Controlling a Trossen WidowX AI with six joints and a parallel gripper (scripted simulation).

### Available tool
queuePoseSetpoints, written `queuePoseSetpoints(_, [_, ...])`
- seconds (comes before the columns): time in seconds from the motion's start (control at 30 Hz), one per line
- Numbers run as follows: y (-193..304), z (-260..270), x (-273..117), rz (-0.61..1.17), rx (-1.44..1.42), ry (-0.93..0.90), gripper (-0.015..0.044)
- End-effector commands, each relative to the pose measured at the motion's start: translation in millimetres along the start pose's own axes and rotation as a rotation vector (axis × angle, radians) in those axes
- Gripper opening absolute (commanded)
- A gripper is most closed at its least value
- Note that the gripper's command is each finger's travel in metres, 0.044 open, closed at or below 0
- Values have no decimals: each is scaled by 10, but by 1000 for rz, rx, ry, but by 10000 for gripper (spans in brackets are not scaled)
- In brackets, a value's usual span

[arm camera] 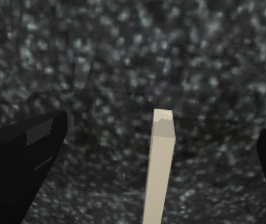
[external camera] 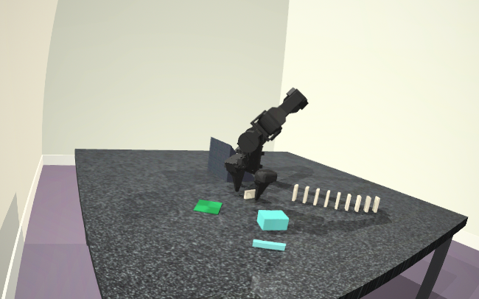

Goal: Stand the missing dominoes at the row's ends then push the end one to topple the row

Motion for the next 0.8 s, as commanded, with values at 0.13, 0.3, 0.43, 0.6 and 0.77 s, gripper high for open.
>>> queuePoseSetpoints(0.13, [5,-1,34,3,6,-2,387])
queuePoseSetpoints(0.3, [5,-1,34,3,6,-2,256])
queuePoseSetpoints(0.43, [5,-1,34,3,6,-2,151])
queuePoseSetpoints(0.6, [5,-1,34,3,6,-2,22])
queuePoseSetpoints(0.77, [5,-1,34,3,6,-2,22])
Point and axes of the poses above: the point midway between the two fingers, 35 mm back from their tips, its own x axis out along the fingers, its own z axis across the jaws, y = z × x, the point moved 1 cm from there along -x, back along the fingers, and after that the axes turned 2 degrees about -x, right-handed, at the moved point
